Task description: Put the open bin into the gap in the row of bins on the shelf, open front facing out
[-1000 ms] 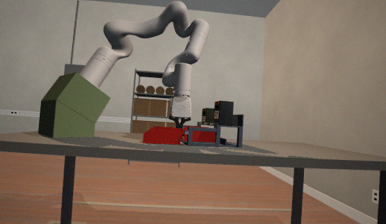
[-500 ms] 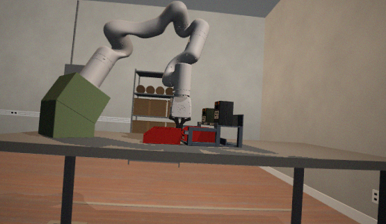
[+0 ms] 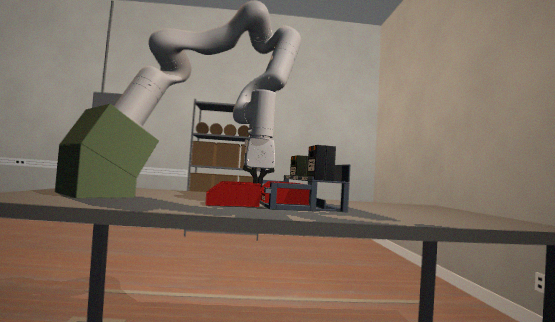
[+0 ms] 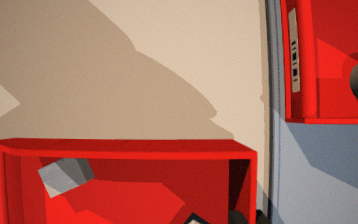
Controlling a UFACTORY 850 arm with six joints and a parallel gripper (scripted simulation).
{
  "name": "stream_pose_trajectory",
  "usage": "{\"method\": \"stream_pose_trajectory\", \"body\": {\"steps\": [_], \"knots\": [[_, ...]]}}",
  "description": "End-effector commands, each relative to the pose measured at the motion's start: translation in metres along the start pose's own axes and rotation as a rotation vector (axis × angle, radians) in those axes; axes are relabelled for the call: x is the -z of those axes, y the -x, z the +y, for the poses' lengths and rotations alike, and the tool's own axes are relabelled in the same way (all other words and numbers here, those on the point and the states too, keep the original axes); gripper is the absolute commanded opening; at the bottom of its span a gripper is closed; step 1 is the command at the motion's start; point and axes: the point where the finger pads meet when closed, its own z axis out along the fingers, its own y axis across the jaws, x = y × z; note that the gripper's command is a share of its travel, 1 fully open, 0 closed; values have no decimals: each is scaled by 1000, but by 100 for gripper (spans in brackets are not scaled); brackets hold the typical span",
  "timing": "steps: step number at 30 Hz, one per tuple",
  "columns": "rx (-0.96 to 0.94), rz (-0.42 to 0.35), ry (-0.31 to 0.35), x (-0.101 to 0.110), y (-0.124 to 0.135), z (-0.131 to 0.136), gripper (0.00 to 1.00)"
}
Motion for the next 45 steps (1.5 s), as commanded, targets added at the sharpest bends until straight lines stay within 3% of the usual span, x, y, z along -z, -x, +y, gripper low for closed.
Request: {"method": "stream_pose_trajectory", "body": {"steps": [1,13,18,45], "knots": [[0,-1,1,9,1,1,0],[0,-1,1,9,1,1,0],[0,-1,1,18,1,1,0],[0,-1,1,15,1,1,0]]}}
